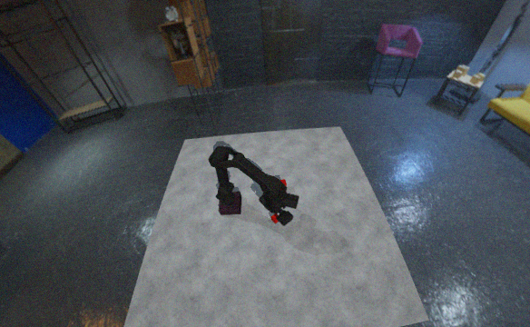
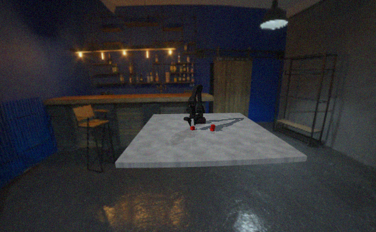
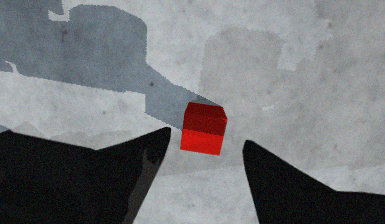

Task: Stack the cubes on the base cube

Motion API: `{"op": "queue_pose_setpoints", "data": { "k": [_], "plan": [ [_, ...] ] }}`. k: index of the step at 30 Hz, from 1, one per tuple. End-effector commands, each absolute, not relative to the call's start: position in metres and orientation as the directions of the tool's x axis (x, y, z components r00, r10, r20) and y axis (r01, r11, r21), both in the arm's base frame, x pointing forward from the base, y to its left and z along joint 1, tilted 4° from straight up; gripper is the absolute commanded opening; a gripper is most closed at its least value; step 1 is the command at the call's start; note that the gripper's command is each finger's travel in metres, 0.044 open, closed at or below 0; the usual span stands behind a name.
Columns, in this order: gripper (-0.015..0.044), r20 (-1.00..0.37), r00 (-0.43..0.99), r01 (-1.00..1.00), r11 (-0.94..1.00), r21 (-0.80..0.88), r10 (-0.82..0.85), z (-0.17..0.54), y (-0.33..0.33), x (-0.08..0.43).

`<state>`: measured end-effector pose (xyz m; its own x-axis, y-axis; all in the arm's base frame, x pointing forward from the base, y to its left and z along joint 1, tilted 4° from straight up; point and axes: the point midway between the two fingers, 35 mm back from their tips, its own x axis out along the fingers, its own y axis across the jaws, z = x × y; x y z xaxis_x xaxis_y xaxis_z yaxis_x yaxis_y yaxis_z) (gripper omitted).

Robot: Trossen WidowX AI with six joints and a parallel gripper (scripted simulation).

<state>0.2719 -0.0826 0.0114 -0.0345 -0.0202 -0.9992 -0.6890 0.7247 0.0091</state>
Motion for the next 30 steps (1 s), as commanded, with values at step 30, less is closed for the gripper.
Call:
{"op": "queue_pose_setpoints", "data": {
  "k": [30],
  "plan": [
    [0.0105,-0.999,-0.049,-0.691,0.722,0.020,-0.019,0.004,-0.083,0.272]
  ]
}}
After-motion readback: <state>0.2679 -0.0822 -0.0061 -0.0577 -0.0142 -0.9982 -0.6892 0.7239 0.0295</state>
